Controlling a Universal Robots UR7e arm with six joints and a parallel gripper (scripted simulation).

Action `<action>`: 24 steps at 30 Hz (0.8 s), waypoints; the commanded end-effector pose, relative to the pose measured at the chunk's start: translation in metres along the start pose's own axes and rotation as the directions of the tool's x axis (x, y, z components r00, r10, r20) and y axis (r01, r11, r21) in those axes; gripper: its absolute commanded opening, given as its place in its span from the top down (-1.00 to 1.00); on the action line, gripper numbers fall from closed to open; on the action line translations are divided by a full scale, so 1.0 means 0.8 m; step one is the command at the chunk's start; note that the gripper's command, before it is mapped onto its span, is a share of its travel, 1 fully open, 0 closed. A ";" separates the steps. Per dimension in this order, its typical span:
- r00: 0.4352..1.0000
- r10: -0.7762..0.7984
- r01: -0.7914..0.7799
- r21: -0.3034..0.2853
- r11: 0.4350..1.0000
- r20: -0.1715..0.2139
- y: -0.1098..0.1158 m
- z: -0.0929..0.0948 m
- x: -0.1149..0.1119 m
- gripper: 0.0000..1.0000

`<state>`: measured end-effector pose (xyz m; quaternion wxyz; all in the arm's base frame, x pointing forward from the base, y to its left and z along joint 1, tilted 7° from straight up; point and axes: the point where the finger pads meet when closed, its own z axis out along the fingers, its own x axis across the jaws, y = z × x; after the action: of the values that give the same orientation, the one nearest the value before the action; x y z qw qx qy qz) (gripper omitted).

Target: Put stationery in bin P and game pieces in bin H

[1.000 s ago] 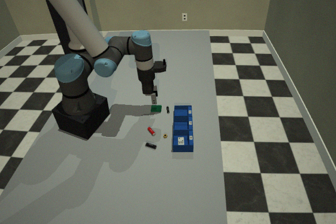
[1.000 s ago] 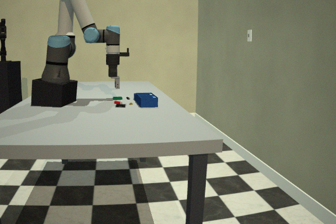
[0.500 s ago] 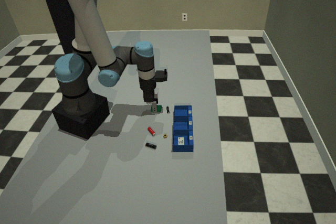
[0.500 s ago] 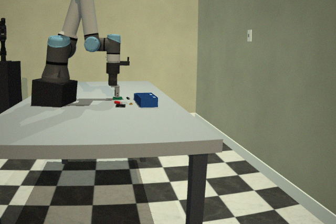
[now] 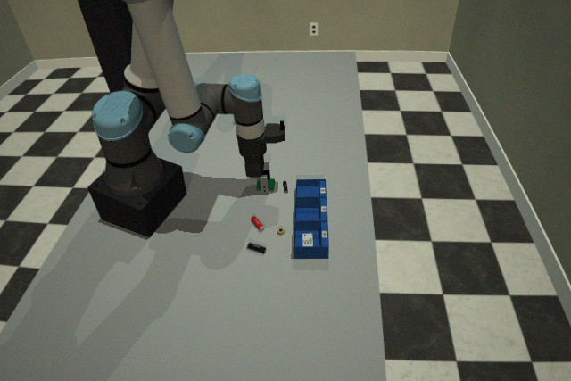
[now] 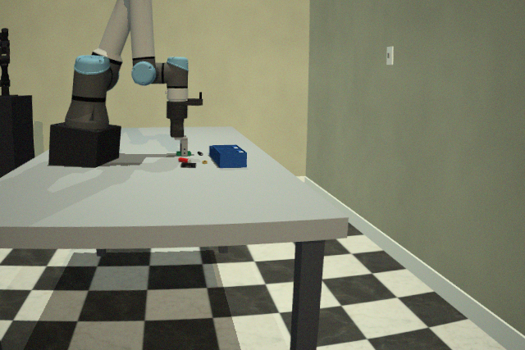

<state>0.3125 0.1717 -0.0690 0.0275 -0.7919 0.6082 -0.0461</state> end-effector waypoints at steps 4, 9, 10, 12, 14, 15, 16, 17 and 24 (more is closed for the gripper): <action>1.000 0.001 -0.001 0.009 1.000 -0.001 -0.002 0.000 0.001 -1.00; 1.000 0.002 -0.002 0.006 1.000 -0.001 0.002 0.000 0.001 -1.00; 1.000 0.002 -0.002 0.007 1.000 -0.001 0.002 0.000 0.001 -1.00; 1.000 0.002 -0.002 0.007 1.000 -0.001 0.002 0.000 0.001 -1.00; 1.000 0.002 -0.002 0.007 1.000 -0.001 0.002 0.000 0.001 -1.00; 1.000 0.001 -0.001 0.009 1.000 -0.001 0.000 0.000 0.001 -1.00; 1.000 0.001 -0.001 0.009 1.000 -0.001 0.000 0.000 0.001 -0.40; 1.000 0.001 -0.001 0.009 1.000 -0.001 0.000 0.000 0.001 -0.40; 1.000 0.001 -0.001 0.009 1.000 -0.001 0.000 0.000 0.001 -0.40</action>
<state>0.3121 0.1715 -0.0691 0.0304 -0.7918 0.6081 -0.0490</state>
